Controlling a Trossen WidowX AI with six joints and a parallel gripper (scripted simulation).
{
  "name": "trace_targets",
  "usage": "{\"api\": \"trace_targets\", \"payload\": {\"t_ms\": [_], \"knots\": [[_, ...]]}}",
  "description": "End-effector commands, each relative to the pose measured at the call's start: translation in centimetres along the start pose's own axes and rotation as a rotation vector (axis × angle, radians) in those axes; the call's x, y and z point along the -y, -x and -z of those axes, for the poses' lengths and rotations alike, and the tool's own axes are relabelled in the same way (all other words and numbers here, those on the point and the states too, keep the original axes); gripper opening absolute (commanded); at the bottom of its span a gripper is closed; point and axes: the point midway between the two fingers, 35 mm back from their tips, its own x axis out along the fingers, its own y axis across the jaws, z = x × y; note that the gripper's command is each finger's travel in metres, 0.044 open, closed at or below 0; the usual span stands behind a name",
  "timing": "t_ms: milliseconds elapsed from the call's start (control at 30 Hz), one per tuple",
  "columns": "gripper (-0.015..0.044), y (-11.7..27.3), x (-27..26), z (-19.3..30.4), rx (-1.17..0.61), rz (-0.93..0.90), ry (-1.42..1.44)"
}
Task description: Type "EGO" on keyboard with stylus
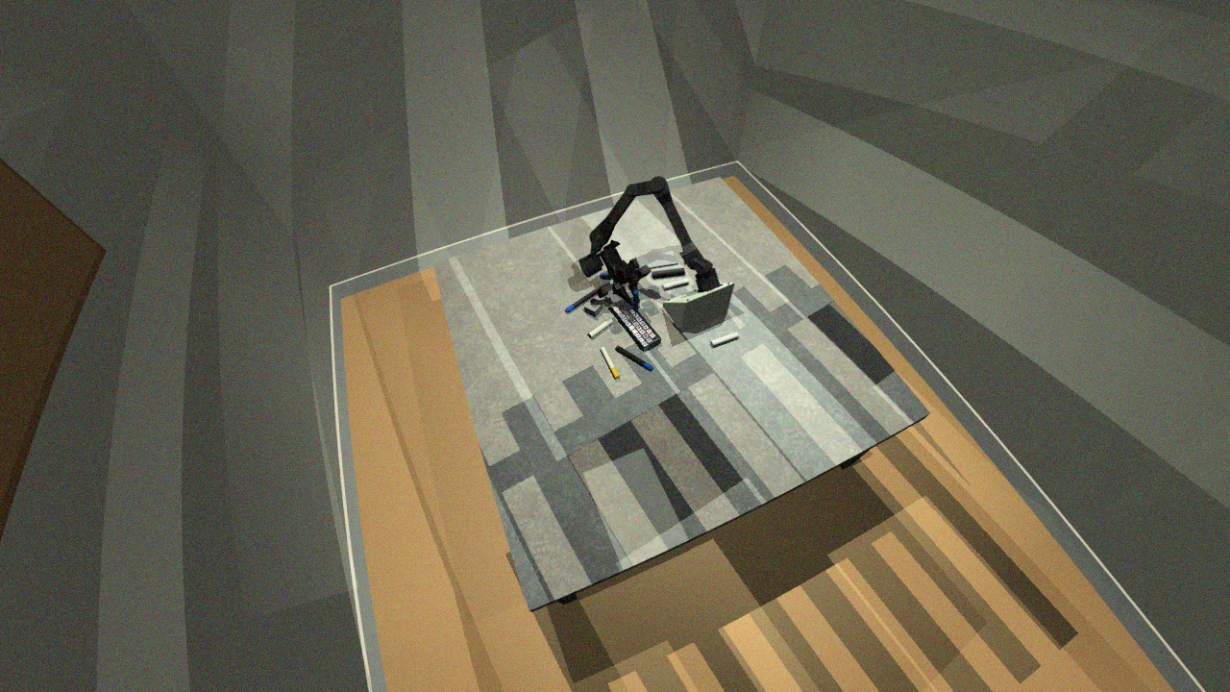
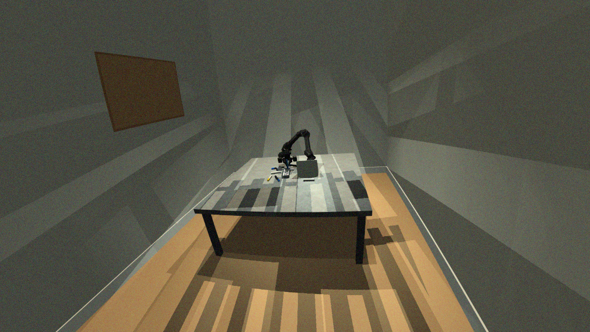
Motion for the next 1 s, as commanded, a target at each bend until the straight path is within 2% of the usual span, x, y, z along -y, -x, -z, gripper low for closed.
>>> {"api": "trace_targets", "payload": {"t_ms": [0, 700, 967], "knots": [[0.0081, -0.3, -0.1, 0.2, -0.001, -0.006, 0.003], [0.0081, -0.3, -0.1, 0.3, -0.001, -0.006, 0.003], [0.0081, 1.3, -0.1, -2.5, 0.0, -0.005, 0.003]]}}
